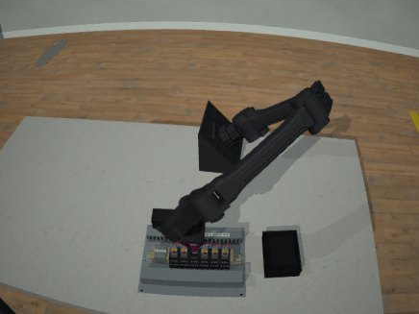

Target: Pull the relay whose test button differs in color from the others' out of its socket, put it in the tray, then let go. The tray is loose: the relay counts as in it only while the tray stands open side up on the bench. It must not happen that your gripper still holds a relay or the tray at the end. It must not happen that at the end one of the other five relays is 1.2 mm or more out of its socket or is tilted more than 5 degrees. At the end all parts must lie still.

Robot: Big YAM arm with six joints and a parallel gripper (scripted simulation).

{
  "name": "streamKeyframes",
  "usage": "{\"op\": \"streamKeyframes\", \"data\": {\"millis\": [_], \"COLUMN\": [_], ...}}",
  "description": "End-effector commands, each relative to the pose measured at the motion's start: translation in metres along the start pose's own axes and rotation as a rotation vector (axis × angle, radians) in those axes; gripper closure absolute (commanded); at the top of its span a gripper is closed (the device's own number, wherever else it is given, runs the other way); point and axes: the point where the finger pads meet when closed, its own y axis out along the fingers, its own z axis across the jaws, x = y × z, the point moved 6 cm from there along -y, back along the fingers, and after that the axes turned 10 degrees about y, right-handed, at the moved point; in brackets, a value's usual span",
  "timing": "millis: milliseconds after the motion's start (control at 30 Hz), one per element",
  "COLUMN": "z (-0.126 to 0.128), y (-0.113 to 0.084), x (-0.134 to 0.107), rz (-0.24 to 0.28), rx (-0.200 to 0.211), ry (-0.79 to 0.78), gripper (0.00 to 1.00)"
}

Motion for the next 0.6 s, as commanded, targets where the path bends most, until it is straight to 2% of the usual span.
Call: {"op": "streamKeyframes", "data": {"millis": [0,367,567], "z": [0.018,0.018,0.019], "y": [-0.034,-0.052,-0.075], "x": [-0.003,-0.004,-0.005], "rz": [-0.017,-0.02,-0.022], "rx": [0.066,0.068,0.068], "ry": [-0.032,-0.035,-0.036], "gripper": [1.0,1.0,1.0]}}
